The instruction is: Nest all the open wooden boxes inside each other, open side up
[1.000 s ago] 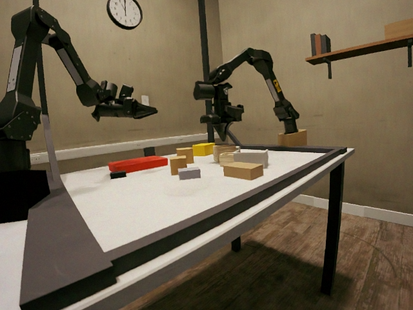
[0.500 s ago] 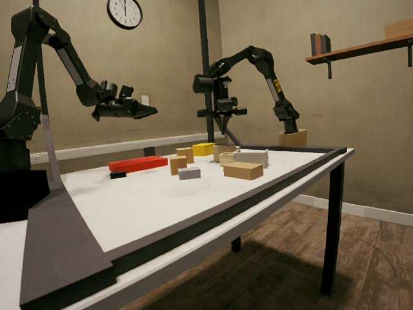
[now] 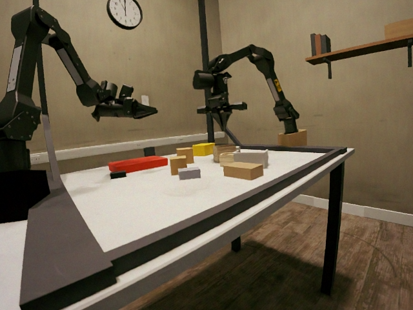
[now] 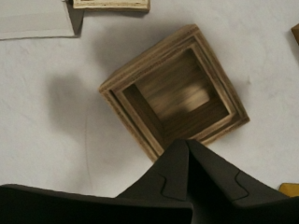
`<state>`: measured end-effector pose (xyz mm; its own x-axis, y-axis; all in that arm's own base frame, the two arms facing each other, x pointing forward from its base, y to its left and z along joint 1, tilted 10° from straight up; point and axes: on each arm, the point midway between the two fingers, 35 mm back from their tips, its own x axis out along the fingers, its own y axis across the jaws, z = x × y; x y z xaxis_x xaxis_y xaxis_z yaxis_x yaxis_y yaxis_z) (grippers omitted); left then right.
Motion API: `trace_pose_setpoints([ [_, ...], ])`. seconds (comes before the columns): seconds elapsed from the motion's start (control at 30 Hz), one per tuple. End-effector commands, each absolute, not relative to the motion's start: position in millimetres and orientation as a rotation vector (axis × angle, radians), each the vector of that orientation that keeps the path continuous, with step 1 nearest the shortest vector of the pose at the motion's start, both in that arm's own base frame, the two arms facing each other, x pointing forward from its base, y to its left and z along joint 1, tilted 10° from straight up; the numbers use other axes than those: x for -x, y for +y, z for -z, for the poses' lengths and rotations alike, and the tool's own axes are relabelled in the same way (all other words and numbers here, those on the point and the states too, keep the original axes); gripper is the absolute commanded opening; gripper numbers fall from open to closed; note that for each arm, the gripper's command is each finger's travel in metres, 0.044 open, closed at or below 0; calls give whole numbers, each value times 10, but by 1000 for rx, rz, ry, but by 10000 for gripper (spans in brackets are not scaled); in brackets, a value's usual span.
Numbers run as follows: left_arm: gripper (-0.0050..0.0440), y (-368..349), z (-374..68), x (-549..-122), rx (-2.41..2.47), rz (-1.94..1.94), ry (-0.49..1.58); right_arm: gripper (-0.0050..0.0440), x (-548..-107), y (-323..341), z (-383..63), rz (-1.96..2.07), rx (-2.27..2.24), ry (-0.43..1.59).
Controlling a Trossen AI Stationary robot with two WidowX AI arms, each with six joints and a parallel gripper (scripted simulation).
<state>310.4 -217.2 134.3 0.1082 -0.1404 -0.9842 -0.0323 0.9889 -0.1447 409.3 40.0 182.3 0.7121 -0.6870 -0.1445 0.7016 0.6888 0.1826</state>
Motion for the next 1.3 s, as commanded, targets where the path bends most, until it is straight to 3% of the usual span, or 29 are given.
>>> trace_pose_setpoints([
  [0.0, -50, -2190, -1533, -3130, 138, 133, 1420, 400, -4076, 407, -1870, 774, -238, 57],
  [0.3, -50, -2171, -1422, -3217, 131, 121, 1437, 400, -4167, 240, -1868, 746, -151, 163],
  [0.63, -50, -2079, -1320, -3463, 133, 119, 1435, 400, -4215, -329, -1604, 607, 79, 556],
  [0.87, -50, -2036, -1276, -3558, 133, 118, 1435, 400, -4105, -533, -1466, 529, 135, 727],
  [1.27, -50, -1901, -1149, -3810, 135, 115, 1433, 400, -3498, -883, -1213, 247, 133, 1146],
])
